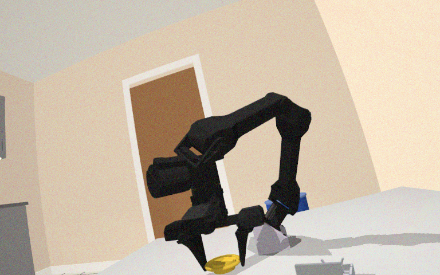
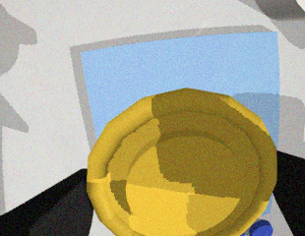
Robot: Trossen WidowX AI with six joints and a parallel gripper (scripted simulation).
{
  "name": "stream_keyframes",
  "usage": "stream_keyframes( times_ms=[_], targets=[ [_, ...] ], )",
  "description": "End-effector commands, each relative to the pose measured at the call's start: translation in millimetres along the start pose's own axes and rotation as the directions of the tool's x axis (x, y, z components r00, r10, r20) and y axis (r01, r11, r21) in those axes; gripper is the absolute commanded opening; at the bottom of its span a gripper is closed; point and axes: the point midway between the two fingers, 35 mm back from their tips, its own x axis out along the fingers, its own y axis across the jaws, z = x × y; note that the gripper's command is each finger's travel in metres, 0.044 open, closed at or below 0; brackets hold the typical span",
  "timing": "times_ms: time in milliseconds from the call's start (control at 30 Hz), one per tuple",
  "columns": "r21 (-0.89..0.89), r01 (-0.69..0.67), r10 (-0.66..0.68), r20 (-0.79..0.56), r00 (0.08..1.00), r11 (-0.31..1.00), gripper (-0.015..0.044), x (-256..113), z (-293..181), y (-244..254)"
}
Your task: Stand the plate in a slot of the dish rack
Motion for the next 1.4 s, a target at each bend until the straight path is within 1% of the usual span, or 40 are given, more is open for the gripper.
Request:
stream_keyframes(
  times_ms=[0,367,533,733,933,1133,1367],
  targets=[
    [-0.003,0.006,-0.006,0.007,1.000,1.000,0.0000,-21,1,-1],
    [-0.003,0.003,-0.003,0.006,1.000,1.000,0.0000,-65,0,0],
    [0.019,0.002,-0.002,0.006,1.000,1.000,0.0000,-70,0,3],
    [0.219,0.000,-0.001,0.007,1.000,0.976,0.0000,-74,-4,30],
    [0.416,-0.003,0.000,0.008,1.000,0.910,0.0000,-77,-10,57],
    [0.594,-0.007,0.002,0.009,1.000,0.804,0.0000,-78,-18,83],
    [0.769,-0.011,0.005,0.010,1.000,0.639,0.0000,-79,-30,112]
  ],
)
